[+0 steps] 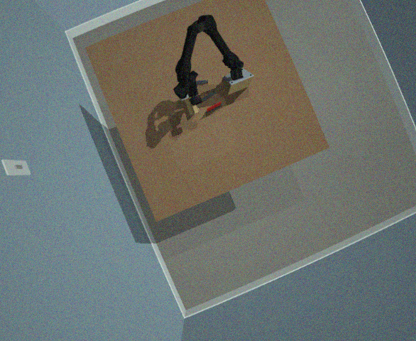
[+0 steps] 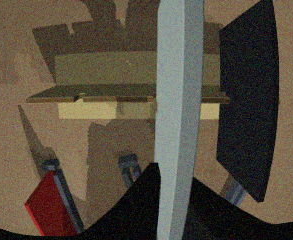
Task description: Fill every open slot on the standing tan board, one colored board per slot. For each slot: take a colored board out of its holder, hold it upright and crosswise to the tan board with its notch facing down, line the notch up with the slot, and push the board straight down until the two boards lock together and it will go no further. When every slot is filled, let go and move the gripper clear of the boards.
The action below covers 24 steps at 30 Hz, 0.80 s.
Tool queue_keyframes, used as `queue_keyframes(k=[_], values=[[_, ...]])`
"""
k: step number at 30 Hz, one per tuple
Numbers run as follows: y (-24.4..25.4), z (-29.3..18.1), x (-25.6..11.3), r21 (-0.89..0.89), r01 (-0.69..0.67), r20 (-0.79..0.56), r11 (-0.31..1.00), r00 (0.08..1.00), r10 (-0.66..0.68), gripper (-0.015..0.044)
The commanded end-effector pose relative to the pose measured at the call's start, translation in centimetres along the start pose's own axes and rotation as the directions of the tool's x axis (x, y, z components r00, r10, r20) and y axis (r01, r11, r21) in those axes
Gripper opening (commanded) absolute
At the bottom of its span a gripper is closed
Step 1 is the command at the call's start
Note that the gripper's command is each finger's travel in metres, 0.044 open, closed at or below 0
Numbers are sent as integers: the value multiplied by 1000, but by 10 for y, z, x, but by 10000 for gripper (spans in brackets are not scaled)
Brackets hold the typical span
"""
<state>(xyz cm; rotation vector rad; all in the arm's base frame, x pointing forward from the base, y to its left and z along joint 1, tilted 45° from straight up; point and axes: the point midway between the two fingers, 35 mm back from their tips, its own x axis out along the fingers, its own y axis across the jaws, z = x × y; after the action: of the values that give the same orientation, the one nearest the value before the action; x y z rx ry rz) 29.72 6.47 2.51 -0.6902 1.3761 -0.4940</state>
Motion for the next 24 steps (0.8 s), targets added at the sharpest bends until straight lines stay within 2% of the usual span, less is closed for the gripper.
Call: queue_keyframes(k=[1,24], values=[[0,-1,3,-9,4,-1,1000,1000,-4,0],[0,-1,15,-8,5,-1,1000,1000,-5,0]])
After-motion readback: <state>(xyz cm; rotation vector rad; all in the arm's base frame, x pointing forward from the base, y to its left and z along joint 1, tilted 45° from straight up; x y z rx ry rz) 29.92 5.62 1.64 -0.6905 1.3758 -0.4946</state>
